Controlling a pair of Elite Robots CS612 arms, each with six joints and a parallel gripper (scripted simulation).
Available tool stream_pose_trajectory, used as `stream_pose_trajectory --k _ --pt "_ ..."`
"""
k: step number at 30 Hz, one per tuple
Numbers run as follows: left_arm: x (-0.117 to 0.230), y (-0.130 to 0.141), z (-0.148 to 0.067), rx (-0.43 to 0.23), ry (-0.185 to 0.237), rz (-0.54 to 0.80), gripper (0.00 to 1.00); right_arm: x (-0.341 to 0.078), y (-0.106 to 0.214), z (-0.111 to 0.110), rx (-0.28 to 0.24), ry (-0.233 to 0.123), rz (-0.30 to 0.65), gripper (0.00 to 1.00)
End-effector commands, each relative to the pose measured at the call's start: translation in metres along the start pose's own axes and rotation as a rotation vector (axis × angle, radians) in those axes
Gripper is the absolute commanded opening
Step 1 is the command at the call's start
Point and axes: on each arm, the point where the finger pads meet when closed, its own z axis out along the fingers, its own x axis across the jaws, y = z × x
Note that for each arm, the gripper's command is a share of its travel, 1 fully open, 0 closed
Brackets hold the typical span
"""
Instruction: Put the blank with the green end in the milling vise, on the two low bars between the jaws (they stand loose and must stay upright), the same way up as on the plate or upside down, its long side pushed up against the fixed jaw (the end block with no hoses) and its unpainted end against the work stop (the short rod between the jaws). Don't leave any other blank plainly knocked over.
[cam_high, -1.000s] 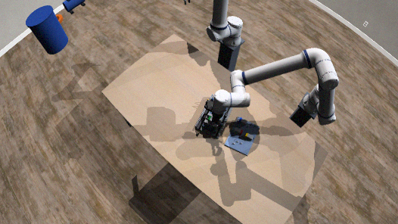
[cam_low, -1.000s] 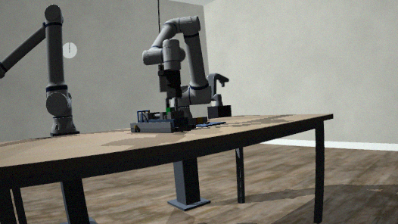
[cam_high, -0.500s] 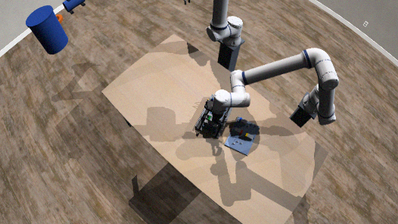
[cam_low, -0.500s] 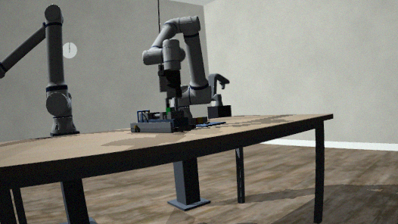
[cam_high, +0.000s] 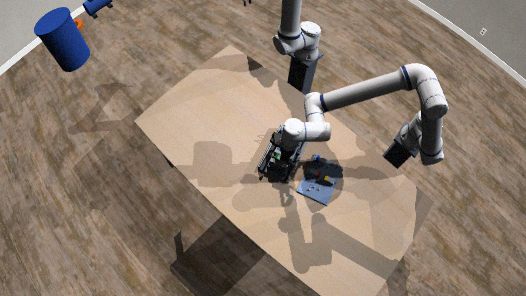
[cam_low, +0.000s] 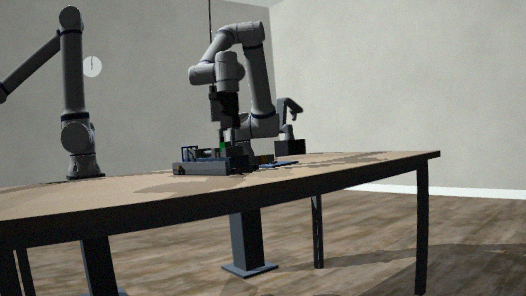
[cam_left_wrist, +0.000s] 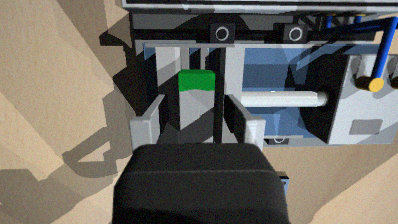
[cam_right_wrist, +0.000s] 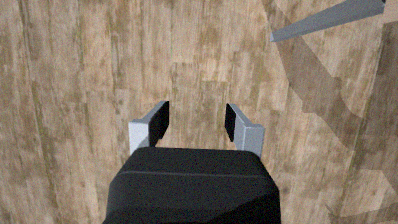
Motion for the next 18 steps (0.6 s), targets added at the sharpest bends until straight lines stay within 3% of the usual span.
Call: stream_pose_trajectory --k 1,18 --pt "-0.0004 -0.0006 -0.002 0.002 -0.001 0.0 1.0 -0.0002 0.0008 -0.001 -0.002 0.0 0.0 1.0" --pt "-0.0003 -0.0006 -0.0049 0.002 -0.001 0.0 1.0 -0.0002 0.0008 -0.001 -0.002 0.0 0.0 1.0"
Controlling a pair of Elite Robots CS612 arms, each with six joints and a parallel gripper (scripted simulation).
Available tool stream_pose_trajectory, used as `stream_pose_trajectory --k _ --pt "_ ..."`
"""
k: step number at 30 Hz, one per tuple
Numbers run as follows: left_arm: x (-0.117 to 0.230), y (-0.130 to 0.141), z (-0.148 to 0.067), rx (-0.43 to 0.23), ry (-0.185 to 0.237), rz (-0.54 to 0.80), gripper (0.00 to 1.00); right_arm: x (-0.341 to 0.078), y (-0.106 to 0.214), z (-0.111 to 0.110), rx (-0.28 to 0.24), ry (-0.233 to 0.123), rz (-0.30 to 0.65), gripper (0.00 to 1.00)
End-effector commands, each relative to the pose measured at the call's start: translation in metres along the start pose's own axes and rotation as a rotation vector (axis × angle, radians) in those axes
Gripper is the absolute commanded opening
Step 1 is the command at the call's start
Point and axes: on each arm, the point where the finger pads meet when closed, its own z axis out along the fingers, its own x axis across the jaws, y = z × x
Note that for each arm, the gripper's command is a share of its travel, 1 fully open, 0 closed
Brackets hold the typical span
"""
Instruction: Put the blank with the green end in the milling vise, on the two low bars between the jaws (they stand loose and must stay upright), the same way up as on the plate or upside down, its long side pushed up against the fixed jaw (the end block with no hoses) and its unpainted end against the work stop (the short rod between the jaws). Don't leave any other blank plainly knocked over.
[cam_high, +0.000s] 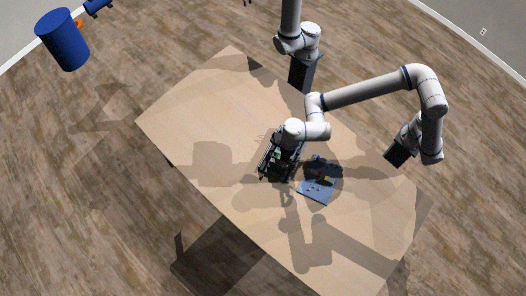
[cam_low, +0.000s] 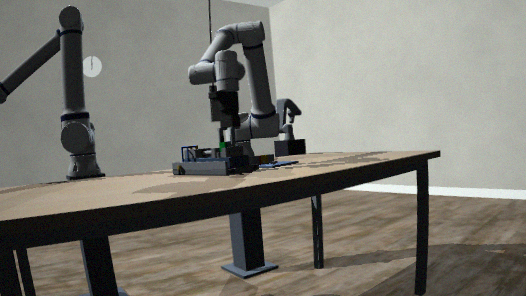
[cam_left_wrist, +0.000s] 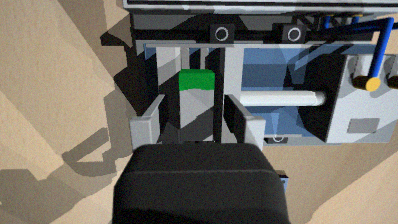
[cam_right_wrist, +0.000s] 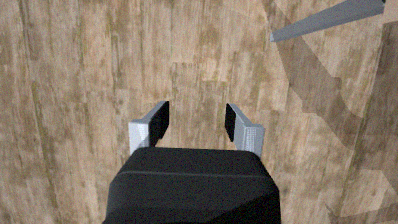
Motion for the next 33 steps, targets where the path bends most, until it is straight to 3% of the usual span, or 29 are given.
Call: stream_pose_trajectory --k 1,33 --pt "-0.0004 -0.0006 -0.0019 0.002 -0.001 0.0 1.0 -0.0002 0.0008 -0.001 -0.002 0.0 0.0 1.0" --pt "-0.0003 -0.0006 -0.0077 0.002 -0.001 0.0 1.0 -0.0002 0.0008 -0.001 -0.002 0.0 0.0 1.0"
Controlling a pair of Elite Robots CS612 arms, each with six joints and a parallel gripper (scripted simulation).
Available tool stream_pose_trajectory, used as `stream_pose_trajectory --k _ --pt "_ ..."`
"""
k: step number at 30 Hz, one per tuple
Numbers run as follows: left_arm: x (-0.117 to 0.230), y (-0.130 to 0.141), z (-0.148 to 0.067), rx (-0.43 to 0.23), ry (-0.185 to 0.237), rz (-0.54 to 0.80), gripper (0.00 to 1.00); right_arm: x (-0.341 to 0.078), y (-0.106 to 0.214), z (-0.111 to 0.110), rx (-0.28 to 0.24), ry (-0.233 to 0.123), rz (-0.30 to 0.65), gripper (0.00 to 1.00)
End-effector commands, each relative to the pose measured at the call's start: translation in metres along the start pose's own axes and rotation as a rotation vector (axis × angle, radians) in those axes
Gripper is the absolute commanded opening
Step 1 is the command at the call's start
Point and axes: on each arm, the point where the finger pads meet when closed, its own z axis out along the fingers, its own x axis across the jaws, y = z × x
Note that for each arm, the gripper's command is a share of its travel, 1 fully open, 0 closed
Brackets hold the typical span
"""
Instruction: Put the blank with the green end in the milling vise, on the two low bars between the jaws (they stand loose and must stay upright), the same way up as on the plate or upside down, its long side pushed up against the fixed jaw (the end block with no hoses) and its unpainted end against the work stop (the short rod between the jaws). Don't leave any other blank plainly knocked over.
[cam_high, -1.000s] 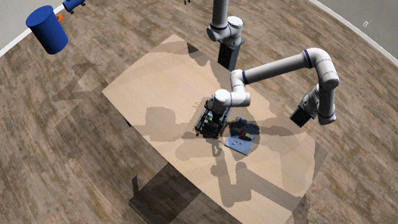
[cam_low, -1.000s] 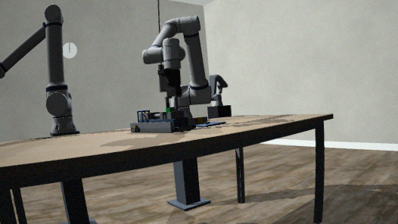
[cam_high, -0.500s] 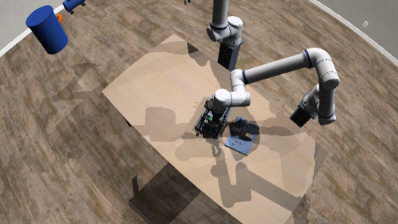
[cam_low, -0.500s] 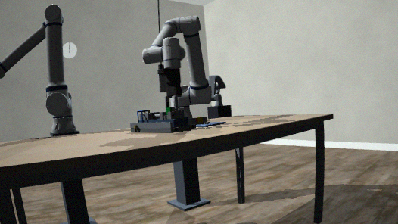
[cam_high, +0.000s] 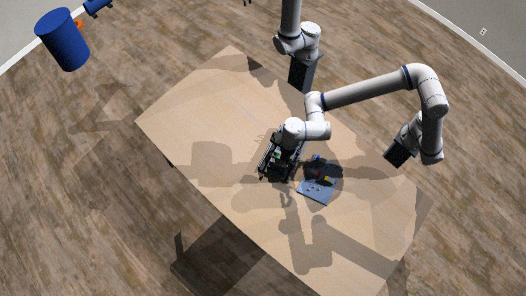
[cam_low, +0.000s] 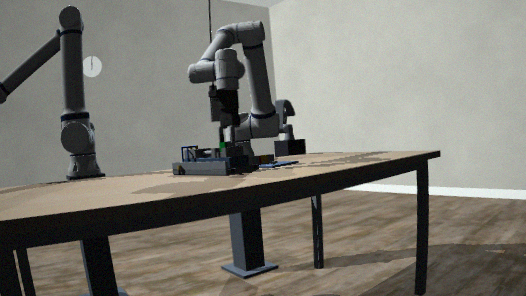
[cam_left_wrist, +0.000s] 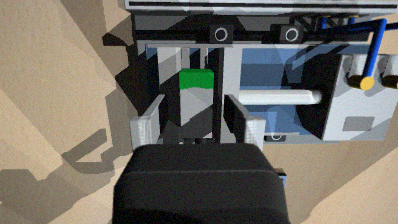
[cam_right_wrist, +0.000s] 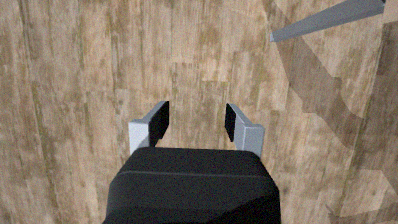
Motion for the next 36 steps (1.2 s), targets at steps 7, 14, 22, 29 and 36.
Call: stream_pose_trajectory --k 7,14,22,29,36 --pt "-0.0003 -0.0006 -0.0025 0.002 -0.001 0.0 1.0 -0.0002 0.0008 -0.001 -0.002 0.0 0.0 1.0" --pt "-0.0003 -0.0006 -0.0046 0.002 -0.001 0.0 1.0 -0.0002 0.0008 -0.001 -0.002 0.0 0.0 1.0" --pt "-0.0003 -0.0006 -0.0049 0.002 -0.001 0.0 1.0 -0.0002 0.0008 -0.001 -0.002 0.0 0.0 1.0" --pt "-0.0003 -0.0006 -0.0069 0.002 -0.001 0.0 1.0 -0.0002 0.0008 -0.001 -0.002 0.0 0.0 1.0" --pt "-0.0003 -0.0006 -0.0078 0.002 -0.001 0.0 1.0 -0.0002 0.0008 -0.001 -0.002 0.0 0.0 1.0"
